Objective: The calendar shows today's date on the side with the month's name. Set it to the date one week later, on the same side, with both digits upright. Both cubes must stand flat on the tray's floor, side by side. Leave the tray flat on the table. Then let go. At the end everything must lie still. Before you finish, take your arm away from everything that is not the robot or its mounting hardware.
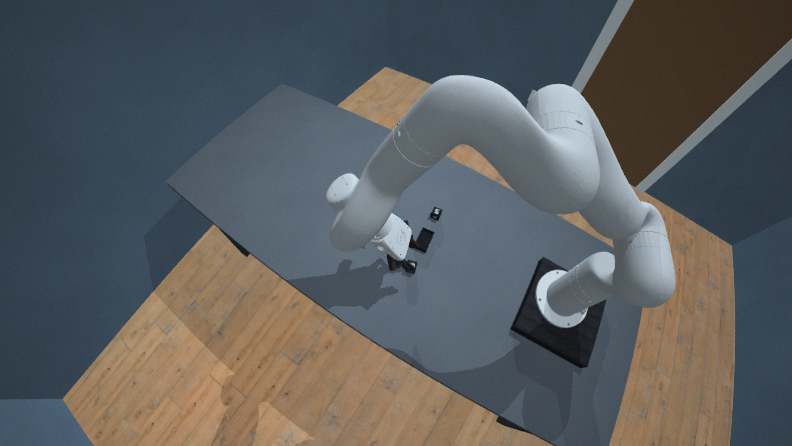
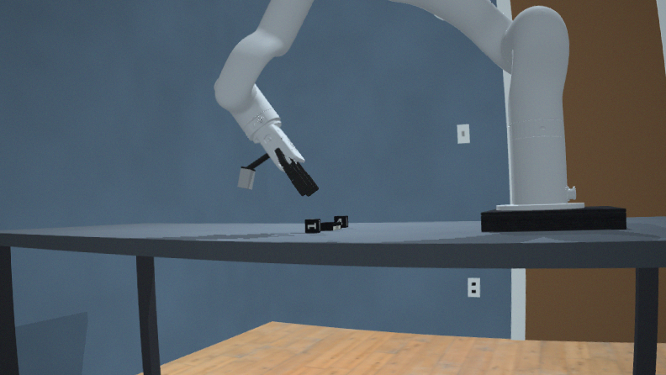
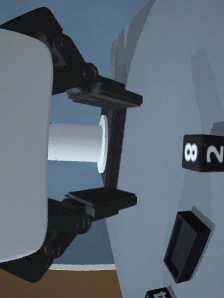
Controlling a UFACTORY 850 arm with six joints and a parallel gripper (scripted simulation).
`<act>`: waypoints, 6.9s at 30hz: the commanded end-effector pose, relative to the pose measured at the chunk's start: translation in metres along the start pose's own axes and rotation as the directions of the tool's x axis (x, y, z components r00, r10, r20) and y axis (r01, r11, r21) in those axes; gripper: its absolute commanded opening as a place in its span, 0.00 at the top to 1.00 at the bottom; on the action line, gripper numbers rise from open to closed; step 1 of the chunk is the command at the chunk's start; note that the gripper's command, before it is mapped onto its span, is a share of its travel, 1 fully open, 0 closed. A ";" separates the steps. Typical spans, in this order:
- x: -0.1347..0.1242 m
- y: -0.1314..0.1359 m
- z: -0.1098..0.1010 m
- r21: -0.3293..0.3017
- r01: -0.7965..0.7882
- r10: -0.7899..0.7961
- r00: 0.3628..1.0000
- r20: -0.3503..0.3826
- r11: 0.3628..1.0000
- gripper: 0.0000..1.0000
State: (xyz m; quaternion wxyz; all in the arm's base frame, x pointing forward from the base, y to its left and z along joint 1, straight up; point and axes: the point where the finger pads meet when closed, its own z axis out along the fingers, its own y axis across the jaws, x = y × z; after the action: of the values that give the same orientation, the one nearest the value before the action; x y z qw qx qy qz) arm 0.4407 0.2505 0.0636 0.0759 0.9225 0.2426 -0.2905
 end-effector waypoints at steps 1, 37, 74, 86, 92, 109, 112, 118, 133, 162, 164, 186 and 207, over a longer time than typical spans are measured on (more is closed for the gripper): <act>0.000 0.000 -0.001 0.000 0.000 0.000 1.000 -0.023 1.000 0.31; -0.011 0.000 0.002 0.000 0.000 0.000 0.820 -0.572 1.000 0.31; -0.012 0.000 0.002 0.000 0.000 0.000 0.820 -0.572 1.000 0.53; -0.012 0.000 0.002 0.000 0.000 0.000 0.820 -0.572 1.000 0.53; -0.012 0.000 0.002 0.000 0.000 0.000 0.820 -0.572 1.000 0.53; -0.012 0.000 0.003 0.000 0.000 0.000 0.820 -0.572 1.000 0.53; -0.011 0.000 0.004 0.000 0.001 -0.001 0.820 -0.572 1.000 0.53; -0.009 0.000 0.007 -0.001 0.001 -0.002 0.820 -0.572 1.000 0.53; 0.002 0.000 0.023 -0.001 0.001 -0.002 0.820 -0.572 1.000 0.53; 0.016 0.000 0.043 -0.001 0.001 -0.002 0.820 -0.572 1.000 0.53; 0.016 0.000 0.043 -0.001 0.001 -0.002 0.820 -0.572 1.000 0.53; 0.016 0.000 0.043 -0.001 0.001 -0.002 0.820 -0.572 1.000 0.53; 0.016 0.000 0.043 -0.001 0.001 -0.002 0.820 -0.572 1.000 0.53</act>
State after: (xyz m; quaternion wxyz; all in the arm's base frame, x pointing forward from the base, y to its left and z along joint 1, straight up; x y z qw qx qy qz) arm 0.4298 0.2444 0.0183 -0.0002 0.9670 0.2549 -0.0012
